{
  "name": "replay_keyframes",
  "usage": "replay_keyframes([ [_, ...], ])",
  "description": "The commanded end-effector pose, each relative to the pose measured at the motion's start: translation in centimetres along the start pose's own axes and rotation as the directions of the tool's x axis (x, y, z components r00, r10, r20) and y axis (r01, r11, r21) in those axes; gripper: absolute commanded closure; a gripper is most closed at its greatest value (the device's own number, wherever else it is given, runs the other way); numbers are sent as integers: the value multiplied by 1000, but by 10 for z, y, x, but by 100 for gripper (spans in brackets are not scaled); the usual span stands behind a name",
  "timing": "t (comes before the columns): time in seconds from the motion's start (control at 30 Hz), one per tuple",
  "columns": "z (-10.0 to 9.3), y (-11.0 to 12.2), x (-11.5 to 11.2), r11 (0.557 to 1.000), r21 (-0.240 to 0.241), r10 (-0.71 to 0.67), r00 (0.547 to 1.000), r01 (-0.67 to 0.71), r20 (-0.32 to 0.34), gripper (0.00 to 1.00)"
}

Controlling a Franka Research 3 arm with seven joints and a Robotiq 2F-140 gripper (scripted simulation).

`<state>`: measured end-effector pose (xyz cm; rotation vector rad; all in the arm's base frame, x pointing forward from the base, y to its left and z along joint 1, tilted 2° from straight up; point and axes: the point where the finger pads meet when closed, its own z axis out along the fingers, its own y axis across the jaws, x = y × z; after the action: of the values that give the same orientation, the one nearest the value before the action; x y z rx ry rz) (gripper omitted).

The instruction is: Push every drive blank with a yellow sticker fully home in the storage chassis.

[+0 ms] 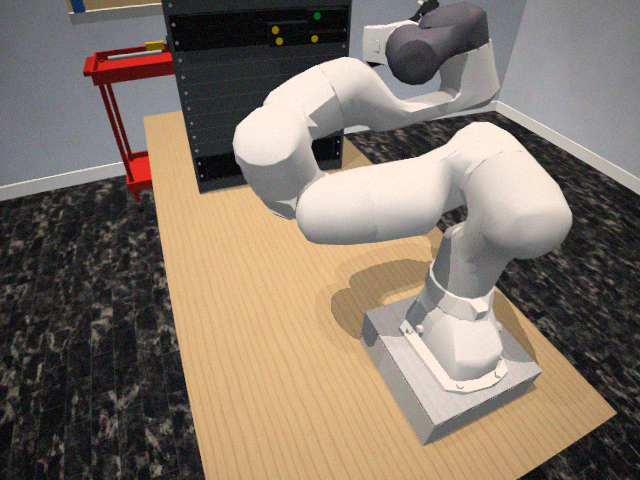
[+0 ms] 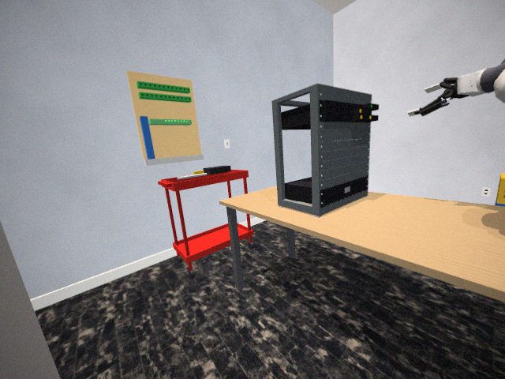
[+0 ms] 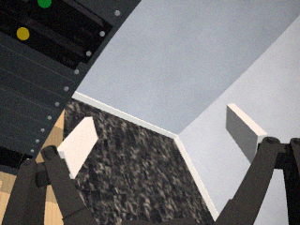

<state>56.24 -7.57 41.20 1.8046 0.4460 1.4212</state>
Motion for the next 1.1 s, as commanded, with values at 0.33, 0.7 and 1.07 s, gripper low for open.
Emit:
replay_keyframes([
  [0.33, -13, -31, 29, 968, 25, -244, 963, 248, -118, 0],
  [0.7, -23, -49, 43, 939, 27, -332, 926, 342, -179, 0],
  [1.07, -39, -78, 63, 879, 13, -456, 847, 477, -273, 0],
])
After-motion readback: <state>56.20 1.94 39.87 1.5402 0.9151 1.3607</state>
